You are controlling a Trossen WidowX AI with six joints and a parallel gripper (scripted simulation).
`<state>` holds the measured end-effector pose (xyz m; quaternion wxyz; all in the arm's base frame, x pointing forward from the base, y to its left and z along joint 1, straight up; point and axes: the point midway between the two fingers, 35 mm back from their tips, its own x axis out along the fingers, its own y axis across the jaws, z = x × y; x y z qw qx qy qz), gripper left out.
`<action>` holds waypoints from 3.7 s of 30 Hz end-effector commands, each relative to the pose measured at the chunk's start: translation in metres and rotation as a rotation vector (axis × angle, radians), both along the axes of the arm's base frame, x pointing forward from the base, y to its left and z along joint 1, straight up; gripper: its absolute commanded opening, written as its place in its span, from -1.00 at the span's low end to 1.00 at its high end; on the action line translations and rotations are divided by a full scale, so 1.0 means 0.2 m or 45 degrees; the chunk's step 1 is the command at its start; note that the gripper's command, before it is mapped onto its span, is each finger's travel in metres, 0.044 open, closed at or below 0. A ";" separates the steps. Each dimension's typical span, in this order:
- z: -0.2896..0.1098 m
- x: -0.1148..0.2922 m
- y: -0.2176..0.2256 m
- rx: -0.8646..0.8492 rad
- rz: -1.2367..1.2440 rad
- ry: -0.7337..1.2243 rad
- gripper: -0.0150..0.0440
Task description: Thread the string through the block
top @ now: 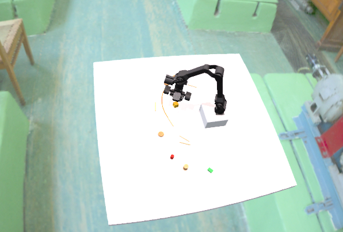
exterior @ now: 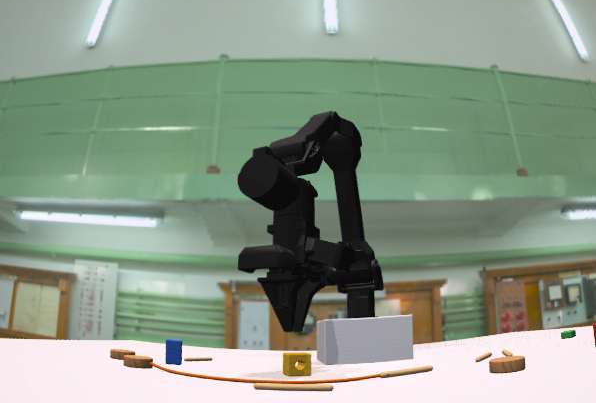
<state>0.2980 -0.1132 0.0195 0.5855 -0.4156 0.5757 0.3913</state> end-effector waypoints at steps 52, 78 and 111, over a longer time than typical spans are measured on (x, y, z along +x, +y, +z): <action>0.00 0.28 0.58 -0.010 0.987 0.012 1.00; 0.00 0.28 0.58 -0.010 0.987 0.012 -0.07; -0.26 0.29 0.58 -0.010 0.987 0.013 -0.07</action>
